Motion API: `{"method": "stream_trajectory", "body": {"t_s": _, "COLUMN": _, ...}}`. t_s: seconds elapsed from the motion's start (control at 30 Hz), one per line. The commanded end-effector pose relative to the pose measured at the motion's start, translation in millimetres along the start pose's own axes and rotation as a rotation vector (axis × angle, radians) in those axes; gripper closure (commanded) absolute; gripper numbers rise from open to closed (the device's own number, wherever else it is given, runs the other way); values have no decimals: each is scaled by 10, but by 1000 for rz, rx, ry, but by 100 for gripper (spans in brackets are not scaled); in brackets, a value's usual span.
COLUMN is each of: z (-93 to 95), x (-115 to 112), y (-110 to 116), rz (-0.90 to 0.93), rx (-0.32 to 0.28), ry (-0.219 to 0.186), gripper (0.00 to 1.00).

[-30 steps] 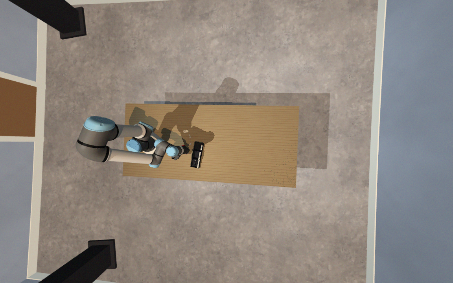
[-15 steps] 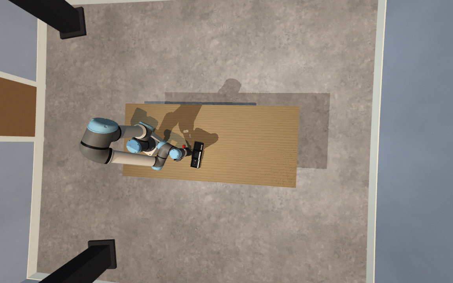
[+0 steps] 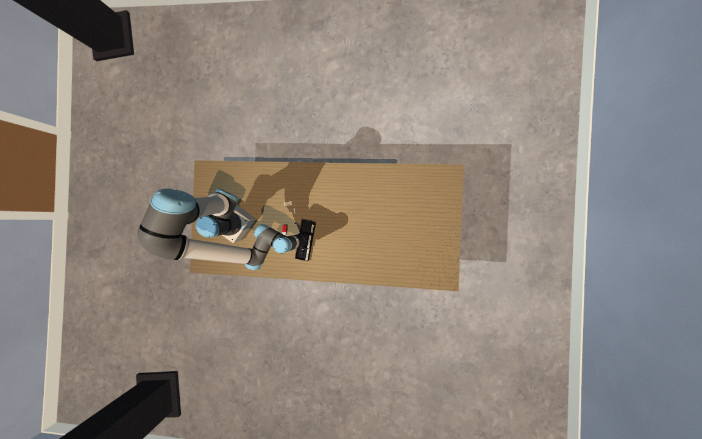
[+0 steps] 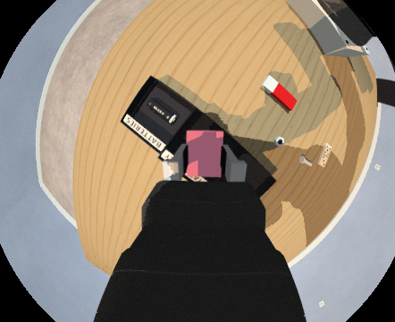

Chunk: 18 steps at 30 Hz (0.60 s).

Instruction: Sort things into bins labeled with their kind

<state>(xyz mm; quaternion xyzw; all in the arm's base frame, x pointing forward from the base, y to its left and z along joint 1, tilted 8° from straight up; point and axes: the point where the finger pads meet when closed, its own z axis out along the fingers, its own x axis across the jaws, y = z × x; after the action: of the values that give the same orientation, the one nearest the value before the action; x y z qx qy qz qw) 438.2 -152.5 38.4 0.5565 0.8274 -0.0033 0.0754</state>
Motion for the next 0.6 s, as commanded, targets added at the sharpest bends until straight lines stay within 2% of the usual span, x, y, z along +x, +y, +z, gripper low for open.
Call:
{"method": "stream_trajectory", "body": {"t_s": 0.0, "z": 3, "x": -24, "y": 23, "rz": 157, "rx": 5, "ry": -1, "gripper": 30}}
{"method": "stream_trajectory", "body": {"t_s": 0.2, "z": 3, "x": -21, "y": 26, "rz": 237, "rx": 6, "ry": 0, "gripper": 30}}
{"method": "stream_trajectory", "body": {"t_s": 0.57, "z": 3, "x": -9, "y": 21, "rz": 491, "rx": 12, "ry": 2, "gripper": 30}}
